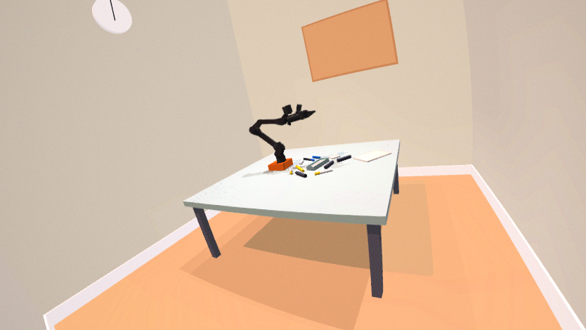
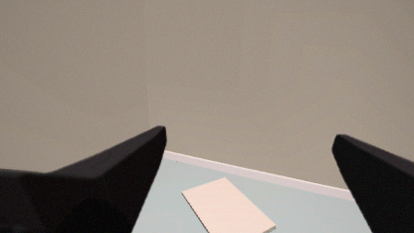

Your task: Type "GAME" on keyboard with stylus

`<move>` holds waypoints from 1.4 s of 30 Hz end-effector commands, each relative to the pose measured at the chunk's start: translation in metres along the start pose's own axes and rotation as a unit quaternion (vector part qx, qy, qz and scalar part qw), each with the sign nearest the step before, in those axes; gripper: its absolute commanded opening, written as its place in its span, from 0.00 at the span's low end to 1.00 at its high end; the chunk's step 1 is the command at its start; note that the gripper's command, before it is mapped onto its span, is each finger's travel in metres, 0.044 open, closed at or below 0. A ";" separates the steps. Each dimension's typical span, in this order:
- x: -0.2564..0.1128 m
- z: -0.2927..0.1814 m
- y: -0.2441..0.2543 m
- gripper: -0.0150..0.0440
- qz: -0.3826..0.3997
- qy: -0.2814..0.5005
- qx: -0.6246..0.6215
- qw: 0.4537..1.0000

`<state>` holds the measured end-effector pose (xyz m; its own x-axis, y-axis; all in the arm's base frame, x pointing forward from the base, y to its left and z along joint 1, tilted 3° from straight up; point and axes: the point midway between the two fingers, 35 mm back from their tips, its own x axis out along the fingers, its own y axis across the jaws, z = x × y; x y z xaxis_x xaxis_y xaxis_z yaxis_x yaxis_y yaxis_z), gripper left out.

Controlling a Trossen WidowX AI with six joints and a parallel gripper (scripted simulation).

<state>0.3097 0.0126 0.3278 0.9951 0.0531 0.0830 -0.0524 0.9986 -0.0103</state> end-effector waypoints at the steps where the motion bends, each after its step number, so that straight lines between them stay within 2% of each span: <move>1: 0.002 -0.002 0.000 0.96 0.000 0.006 0.002 1.000; 3: 0.013 -0.021 -0.001 0.87 -0.002 0.053 0.015 0.998; 9: 0.046 -0.112 -0.003 0.60 -0.022 0.268 0.071 0.960; 17: 0.039 -0.229 -0.003 0.25 -0.081 0.529 0.128 0.835; 23: 0.007 -0.295 0.001 0.25 -0.138 0.690 0.154 0.694; 25: -0.002 -0.306 0.002 0.25 -0.152 0.719 0.156 0.660; 35: -0.004 -0.308 -0.001 0.25 -0.154 0.723 0.156 0.655; 39: -0.026 -0.307 -0.050 0.25 -0.156 0.723 0.154 0.655; 42: -0.032 -0.307 -0.059 0.25 -0.156 0.723 0.154 0.655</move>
<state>0.3111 -0.0426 0.0194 -0.0176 0.0098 -0.9998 0.3912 0.9203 0.0021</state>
